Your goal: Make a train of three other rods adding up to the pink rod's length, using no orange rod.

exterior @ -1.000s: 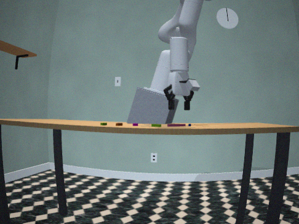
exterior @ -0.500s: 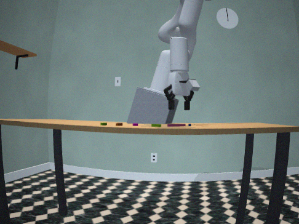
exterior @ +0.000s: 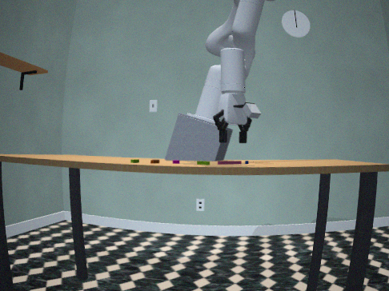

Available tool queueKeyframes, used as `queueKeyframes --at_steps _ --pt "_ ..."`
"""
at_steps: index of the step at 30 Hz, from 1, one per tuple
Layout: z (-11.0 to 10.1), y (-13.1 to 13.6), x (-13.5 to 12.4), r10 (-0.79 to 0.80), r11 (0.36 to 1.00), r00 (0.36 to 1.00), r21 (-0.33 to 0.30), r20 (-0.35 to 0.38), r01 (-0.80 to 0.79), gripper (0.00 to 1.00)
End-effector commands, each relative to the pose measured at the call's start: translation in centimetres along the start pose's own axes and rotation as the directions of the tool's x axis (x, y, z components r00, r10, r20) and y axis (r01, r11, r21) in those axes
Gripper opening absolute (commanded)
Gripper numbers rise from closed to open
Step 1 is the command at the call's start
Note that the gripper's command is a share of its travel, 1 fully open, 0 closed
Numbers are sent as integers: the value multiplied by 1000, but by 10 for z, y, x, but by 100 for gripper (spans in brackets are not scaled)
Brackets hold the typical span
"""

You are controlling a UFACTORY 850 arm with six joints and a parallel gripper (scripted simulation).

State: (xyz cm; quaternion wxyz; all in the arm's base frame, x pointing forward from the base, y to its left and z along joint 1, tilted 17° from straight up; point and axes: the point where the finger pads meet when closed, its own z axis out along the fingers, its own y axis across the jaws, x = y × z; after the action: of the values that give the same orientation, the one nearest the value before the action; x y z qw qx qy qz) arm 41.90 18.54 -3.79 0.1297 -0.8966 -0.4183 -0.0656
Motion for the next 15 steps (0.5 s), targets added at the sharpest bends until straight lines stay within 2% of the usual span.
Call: queueKeyframes --at_steps 1,6,11,13,14,15 --pt "0 7 6 -105 994 994 2 -7 105 100" --pt "1 22 16 -339 941 941 4 -18 339 100" --pt "2 37 24 -541 841 841 1 -27 541 100" --pt "2 37 24 -541 841 841 1 -27 541 100" --pt "2 45 28 -631 776 775 -2 -30 631 100" --pt "3 47 29 -659 752 752 -3 -31 659 100"
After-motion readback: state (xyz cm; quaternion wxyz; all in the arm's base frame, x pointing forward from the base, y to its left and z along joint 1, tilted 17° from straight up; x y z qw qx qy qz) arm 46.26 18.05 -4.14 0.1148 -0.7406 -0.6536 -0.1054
